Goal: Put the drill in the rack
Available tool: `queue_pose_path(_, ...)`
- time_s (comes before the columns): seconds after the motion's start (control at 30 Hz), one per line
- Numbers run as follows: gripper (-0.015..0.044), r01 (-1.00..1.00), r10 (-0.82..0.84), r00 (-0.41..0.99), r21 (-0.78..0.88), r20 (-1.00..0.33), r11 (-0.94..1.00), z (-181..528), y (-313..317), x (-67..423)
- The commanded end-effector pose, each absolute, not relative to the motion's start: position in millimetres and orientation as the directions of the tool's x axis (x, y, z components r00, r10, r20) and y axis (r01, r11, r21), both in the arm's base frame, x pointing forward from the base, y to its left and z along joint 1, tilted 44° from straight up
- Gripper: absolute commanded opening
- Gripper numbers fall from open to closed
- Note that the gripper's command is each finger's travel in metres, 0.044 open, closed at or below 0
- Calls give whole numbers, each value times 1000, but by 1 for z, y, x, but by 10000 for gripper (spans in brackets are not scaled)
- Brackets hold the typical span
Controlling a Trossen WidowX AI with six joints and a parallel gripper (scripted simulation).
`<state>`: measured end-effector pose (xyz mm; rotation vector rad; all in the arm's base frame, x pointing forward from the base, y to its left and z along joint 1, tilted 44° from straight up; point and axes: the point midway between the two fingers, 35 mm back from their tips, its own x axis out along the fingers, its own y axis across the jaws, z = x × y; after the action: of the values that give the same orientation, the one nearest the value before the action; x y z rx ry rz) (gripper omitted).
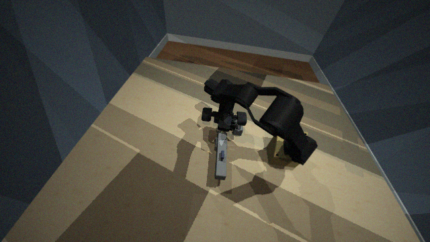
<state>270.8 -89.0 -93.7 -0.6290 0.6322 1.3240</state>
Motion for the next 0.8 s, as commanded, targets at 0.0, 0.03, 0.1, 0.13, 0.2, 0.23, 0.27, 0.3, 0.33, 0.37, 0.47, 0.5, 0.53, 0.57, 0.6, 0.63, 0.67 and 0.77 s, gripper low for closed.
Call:
queue_pose_path(0.0, 0, -990, 672, 129, -51, -730, 134, -100, -93, 269)
queue_pose_path(0.03, 0, -990, 672, 129, -51, -730, 134, -101, -95, 269)
queue_pose_path(0.1, 0, -990, 671, 129, -51, -730, 134, -103, -97, 268)
queue_pose_path(0.13, 26, -989, 668, 134, -57, -732, 136, -98, -94, 270)
queue_pose_path(0.2, 79, -989, 668, 134, -57, -732, 136, -98, -94, 270)
queue_pose_path(0.23, 105, -989, 668, 134, -57, -732, 136, -98, -94, 270)
queue_pose_path(0.27, 131, -989, 668, 134, -57, -732, 136, -98, -94, 270)
queue_pose_path(0.3, 157, -989, 668, 134, -57, -732, 136, -98, -94, 270)
queue_pose_path(0.33, 184, -989, 668, 134, -57, -732, 136, -98, -94, 270)
queue_pose_path(0.37, 210, -989, 668, 134, -57, -732, 136, -98, -94, 270)
queue_pose_path(0.47, 289, -989, 669, 134, -57, -731, 136, -98, -94, 270)
queue_pose_path(0.5, 315, -989, 669, 133, -56, -731, 135, -98, -93, 270)
queue_pose_path(0.53, 341, -989, 670, 132, -55, -731, 135, -98, -93, 270)
queue_pose_path(0.57, 368, -989, 670, 131, -54, -730, 135, -98, -92, 270)
queue_pose_path(0.6, 394, -990, 671, 130, -53, -730, 134, -98, -91, 270)
queue_pose_path(0.63, 420, -990, 671, 129, -52, -730, 134, -97, -91, 270)
queue_pose_path(0.67, 440, -990, 672, 129, -52, -730, 134, -97, -90, 270)
queue_pose_path(0.77, 440, -990, 672, 129, -51, -729, 134, -97, -89, 270)
